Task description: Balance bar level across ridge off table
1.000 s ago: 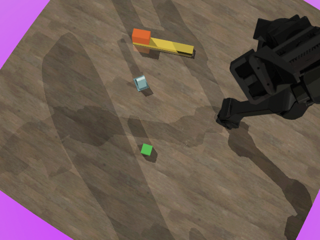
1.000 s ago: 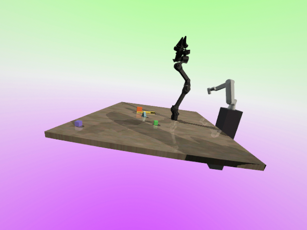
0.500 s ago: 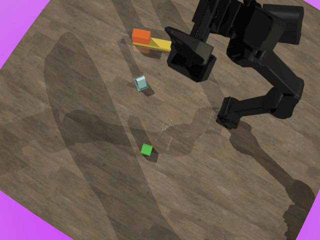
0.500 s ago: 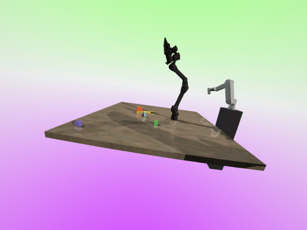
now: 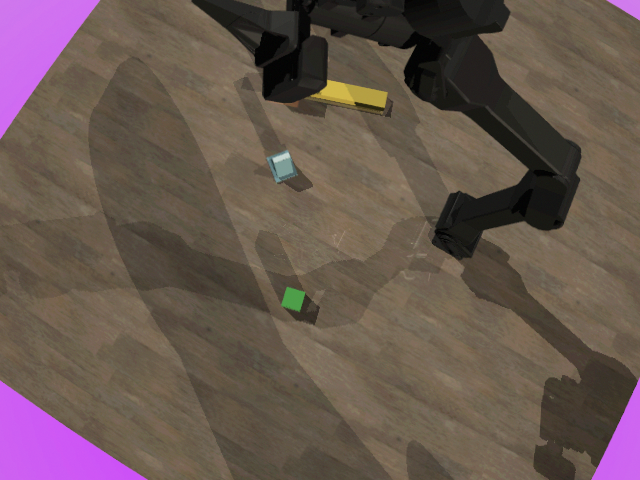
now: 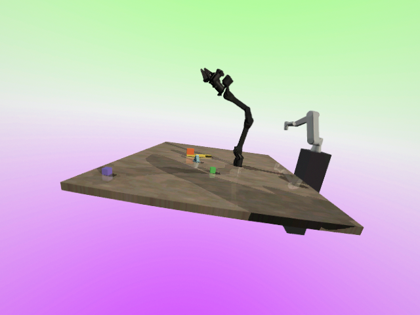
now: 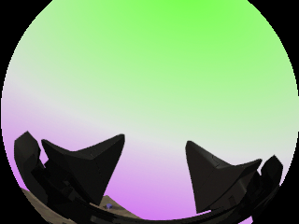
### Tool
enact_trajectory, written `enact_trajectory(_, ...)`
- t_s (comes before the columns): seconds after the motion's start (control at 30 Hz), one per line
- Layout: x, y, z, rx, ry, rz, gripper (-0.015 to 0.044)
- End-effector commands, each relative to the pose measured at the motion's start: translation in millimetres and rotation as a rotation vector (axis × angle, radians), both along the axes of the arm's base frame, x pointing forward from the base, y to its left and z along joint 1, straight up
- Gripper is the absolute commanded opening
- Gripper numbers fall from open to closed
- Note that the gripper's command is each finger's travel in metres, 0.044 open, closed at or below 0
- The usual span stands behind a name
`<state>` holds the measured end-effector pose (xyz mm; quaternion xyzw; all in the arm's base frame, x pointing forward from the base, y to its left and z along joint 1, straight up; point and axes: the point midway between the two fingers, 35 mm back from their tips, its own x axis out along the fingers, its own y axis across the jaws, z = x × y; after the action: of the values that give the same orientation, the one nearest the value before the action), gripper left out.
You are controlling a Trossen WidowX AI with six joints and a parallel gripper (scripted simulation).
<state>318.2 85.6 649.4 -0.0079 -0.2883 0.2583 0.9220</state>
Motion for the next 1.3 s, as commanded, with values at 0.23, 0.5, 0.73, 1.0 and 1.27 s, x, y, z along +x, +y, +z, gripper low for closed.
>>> enact_trajectory(0.23, 71.2, -28.5, -69.9, 0.271, 0.447, 0.027, 0.0315)
enact_trajectory(0.5, 107.5, -52.7, -125.0, 0.507, 0.736, 0.005, 0.0315)
enact_trajectory(0.73, 129.0, -74.8, -173.7, 0.748, 0.962, -0.049, 0.0315)
enact_trajectory(1.0, 142.5, -101.1, -229.9, 1.045, 1.176, -0.147, 0.0315)
enact_trajectory(1.27, 144.5, -126.0, -285.3, 1.358, 1.341, -0.285, 0.0315)
